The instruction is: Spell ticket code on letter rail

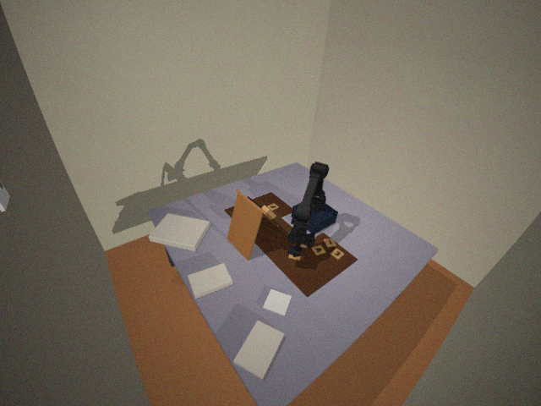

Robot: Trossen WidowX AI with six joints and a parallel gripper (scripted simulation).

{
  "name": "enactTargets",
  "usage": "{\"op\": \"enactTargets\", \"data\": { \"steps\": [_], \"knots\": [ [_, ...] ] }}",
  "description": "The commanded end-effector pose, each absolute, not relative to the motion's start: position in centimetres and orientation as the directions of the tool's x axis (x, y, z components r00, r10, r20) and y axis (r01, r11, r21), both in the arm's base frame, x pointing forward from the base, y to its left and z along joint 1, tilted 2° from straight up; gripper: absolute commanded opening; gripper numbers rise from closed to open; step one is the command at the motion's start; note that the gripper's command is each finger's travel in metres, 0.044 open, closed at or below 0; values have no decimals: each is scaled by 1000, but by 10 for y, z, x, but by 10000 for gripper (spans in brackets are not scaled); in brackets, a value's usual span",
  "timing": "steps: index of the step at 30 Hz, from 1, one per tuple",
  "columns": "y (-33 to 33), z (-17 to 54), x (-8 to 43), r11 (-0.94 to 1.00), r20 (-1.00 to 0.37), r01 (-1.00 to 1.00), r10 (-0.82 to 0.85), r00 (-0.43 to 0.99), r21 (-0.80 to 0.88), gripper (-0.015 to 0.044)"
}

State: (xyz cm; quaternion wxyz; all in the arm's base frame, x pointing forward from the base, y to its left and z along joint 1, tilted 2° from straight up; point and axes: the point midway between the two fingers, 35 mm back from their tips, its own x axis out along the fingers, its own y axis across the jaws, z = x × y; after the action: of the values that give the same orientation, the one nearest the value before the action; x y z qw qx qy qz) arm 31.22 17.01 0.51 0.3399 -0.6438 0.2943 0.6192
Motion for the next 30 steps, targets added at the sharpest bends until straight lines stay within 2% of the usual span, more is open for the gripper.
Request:
{"op": "enactTargets", "data": {
  "steps": [1,29,30],
  "knots": [
    [168,-4,312,-595,-998,-801,35,57,-67,340],
    [168,-24,313,-595,-998,-801,35,57,-67,340],
    [168,-24,313,-595,-998,-801,35,57,-67,314]
  ]
}}
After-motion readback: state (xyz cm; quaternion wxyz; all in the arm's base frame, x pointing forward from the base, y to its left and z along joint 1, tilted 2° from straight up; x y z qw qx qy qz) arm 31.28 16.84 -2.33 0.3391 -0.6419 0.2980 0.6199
